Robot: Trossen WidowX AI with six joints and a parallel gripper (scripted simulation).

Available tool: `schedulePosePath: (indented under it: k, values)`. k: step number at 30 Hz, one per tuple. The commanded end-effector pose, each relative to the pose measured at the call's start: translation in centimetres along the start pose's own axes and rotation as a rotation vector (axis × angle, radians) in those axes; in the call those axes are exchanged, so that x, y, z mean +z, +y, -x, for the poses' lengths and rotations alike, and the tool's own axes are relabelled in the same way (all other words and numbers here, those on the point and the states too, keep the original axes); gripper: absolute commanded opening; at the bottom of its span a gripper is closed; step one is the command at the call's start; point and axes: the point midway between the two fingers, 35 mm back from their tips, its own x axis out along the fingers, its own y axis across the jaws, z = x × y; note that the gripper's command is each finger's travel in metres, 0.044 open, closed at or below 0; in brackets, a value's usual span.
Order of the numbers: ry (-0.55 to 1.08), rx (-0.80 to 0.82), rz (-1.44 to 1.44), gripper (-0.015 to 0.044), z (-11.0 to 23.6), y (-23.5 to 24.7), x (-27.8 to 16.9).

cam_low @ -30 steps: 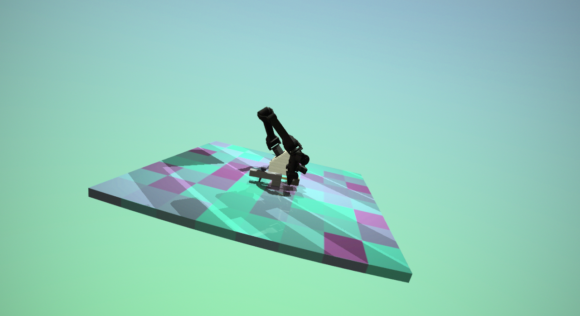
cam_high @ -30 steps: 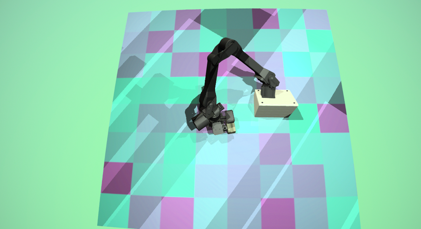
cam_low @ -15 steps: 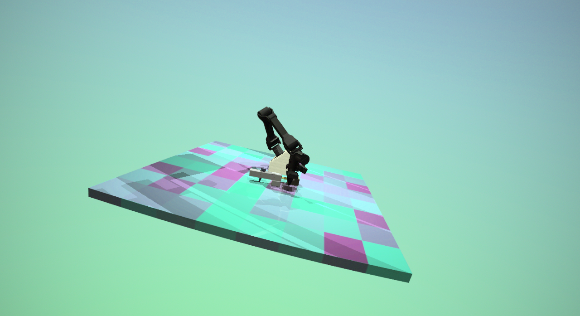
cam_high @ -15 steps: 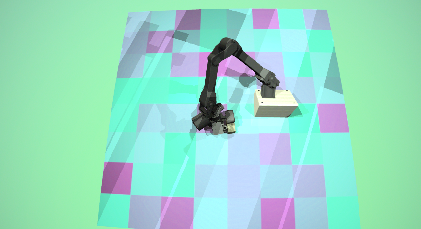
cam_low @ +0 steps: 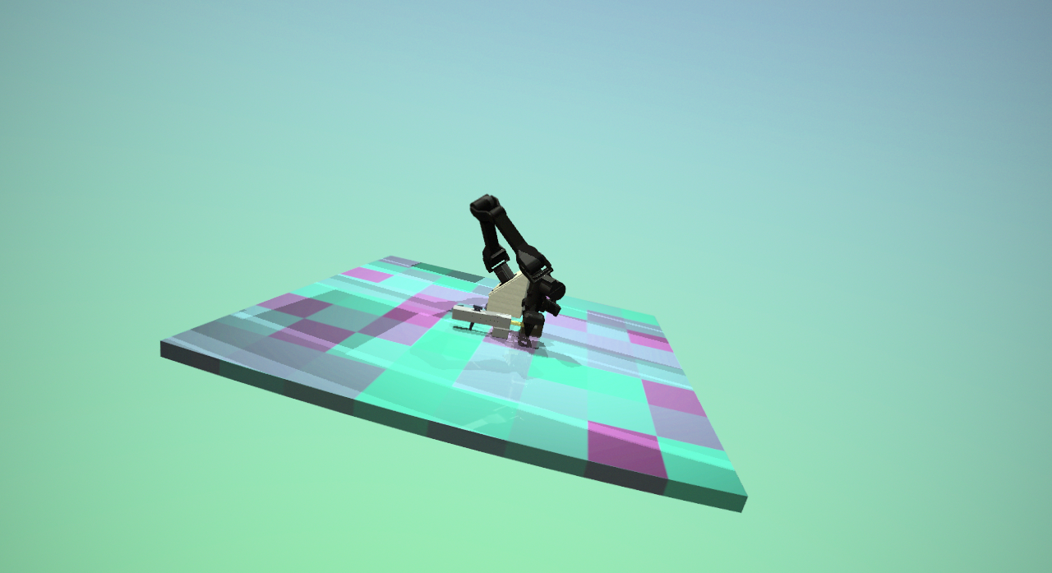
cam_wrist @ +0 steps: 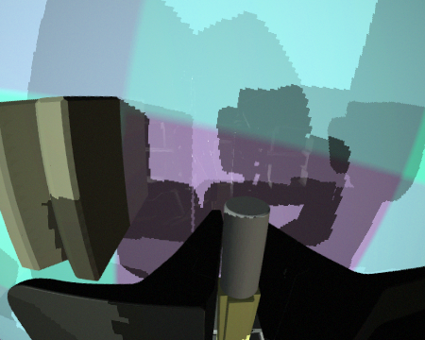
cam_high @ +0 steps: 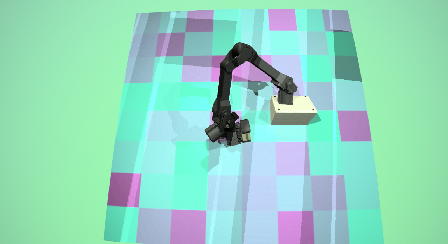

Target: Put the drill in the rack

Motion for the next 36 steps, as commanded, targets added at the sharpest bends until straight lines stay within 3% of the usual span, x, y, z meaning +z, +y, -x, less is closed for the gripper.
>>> schedulePosePath:
  k: [1, 36]
  values:
    - [-0.007, -0.007, -0.004, 0.0, 0.4, -0.3, 0.7]
    - [-0.01, -0.009, -0.005, 0.0, 0.7, -0.4, 5.9]
